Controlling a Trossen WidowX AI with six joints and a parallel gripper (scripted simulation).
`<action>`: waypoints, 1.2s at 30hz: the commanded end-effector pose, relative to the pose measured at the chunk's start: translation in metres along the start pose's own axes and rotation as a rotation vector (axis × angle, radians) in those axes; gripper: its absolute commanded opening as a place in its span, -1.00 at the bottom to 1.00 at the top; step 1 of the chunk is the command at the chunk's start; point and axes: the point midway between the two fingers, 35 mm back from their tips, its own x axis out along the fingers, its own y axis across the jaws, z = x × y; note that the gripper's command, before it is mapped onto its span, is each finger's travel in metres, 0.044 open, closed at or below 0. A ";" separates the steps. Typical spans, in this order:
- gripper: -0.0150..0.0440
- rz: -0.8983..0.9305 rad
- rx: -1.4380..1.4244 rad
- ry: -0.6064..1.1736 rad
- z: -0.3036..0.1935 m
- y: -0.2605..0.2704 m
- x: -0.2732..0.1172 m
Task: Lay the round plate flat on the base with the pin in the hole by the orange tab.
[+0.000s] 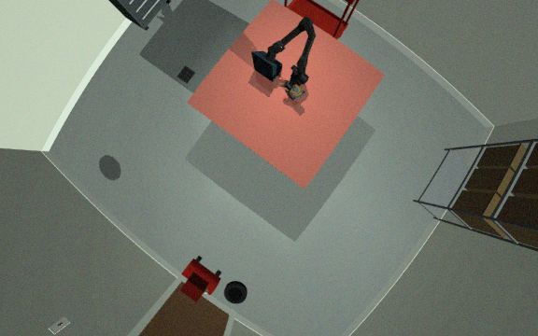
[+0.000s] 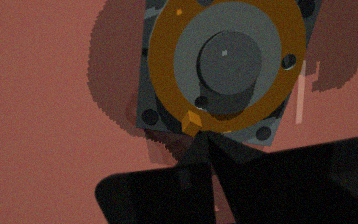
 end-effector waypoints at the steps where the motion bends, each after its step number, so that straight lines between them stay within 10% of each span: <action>1: -0.49 0.008 -0.015 -0.007 0.006 0.007 -0.001; 36: -0.49 0.009 -0.016 -0.008 0.037 0.029 -0.007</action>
